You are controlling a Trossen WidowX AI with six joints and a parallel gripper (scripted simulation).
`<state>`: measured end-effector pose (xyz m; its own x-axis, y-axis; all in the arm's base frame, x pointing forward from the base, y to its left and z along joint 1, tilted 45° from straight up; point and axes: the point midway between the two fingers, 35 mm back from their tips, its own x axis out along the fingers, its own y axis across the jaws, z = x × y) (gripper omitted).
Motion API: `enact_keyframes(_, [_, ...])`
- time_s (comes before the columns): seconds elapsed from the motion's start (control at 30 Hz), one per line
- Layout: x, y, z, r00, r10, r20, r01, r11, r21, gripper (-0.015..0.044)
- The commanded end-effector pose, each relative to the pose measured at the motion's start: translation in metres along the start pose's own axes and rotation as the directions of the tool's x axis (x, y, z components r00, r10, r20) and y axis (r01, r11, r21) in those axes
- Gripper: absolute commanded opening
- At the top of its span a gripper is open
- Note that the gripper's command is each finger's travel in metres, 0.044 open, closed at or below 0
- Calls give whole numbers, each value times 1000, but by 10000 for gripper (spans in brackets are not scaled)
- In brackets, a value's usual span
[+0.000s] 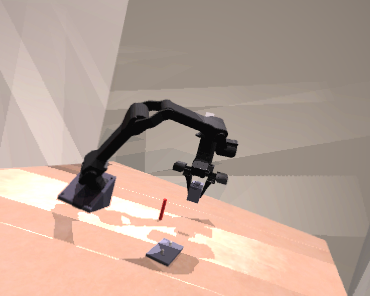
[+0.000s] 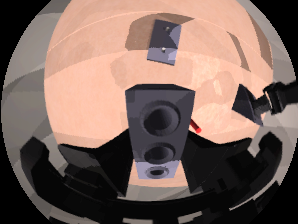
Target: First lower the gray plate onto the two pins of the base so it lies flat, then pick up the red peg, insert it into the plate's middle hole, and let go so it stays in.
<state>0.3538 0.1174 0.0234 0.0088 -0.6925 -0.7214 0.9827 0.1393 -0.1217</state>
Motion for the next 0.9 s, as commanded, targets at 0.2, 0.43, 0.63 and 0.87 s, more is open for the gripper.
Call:
enact_keyframes(0.2, [13,1,30,1000,-2,-11,2,999,35,0])
enact_keyframes(0.43, [23,0,51,1000,0,-14,1,998,58,0])
enact_keyframes(0.63, [32,-2,69,1000,1,-15,0,997,78,0])
enact_keyframes(0.87, [42,-6,89,1000,1,-13,0,995,102,0])
